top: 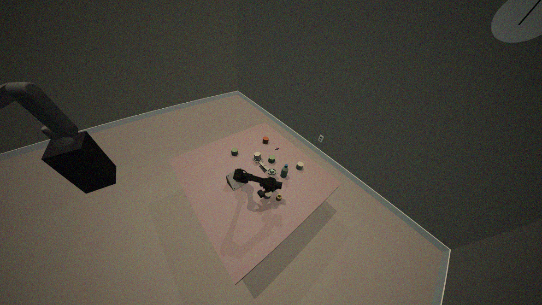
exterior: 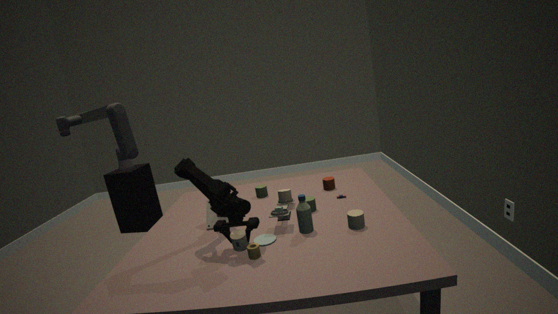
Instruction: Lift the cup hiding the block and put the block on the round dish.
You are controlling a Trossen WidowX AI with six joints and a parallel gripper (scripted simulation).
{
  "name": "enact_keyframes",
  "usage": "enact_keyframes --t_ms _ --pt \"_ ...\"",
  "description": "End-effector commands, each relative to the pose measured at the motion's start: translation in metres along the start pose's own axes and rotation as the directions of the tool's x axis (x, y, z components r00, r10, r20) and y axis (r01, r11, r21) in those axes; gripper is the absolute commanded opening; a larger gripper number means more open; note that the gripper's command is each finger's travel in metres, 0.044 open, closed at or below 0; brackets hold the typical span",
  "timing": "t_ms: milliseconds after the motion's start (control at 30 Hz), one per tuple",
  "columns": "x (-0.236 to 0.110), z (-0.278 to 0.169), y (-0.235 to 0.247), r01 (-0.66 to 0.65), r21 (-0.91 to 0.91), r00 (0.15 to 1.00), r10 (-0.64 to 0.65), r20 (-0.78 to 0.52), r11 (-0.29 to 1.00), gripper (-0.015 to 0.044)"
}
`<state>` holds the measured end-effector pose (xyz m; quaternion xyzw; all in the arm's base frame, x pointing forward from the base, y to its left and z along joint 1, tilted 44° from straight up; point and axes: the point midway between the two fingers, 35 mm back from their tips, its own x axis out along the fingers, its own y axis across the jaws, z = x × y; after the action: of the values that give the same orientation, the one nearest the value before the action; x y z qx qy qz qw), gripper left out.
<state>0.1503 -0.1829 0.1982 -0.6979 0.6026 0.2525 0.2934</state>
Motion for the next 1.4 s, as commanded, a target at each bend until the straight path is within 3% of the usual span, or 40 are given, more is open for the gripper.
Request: enact_keyframes --t_ms 0,133,300,467,700,900,1167,1367 --pt "0.0 0.0 0.0 0.0 0.003 1.0 0.0 -0.001 1.0 0.0341" --pt "-0.007 0.0 -0.001 -0.001 0.003 1.0 0.001 0.002 1.0 0.044" --pt "-0.051 0.001 0.0 0.0 -0.002 1.0 0.0 0.007 1.0 0.044" --pt "-0.053 0.001 0.0 0.0 -0.002 1.0 0.0 0.006 1.0 0.044" --pt "-0.06 0.005 -0.021 0.049 0.076 0.999 -0.05 0.007 0.996 0.026" --pt "-0.065 0.028 -0.059 0.043 0.118 0.997 -0.05 0.052 0.992 0.026" --pt "-0.087 0.106 -0.132 -0.003 0.152 0.998 -0.008 0.067 0.988 0.026" --pt "-0.106 0.163 -0.158 -0.004 0.164 1.0 0.0 0.021 0.987 0.026"
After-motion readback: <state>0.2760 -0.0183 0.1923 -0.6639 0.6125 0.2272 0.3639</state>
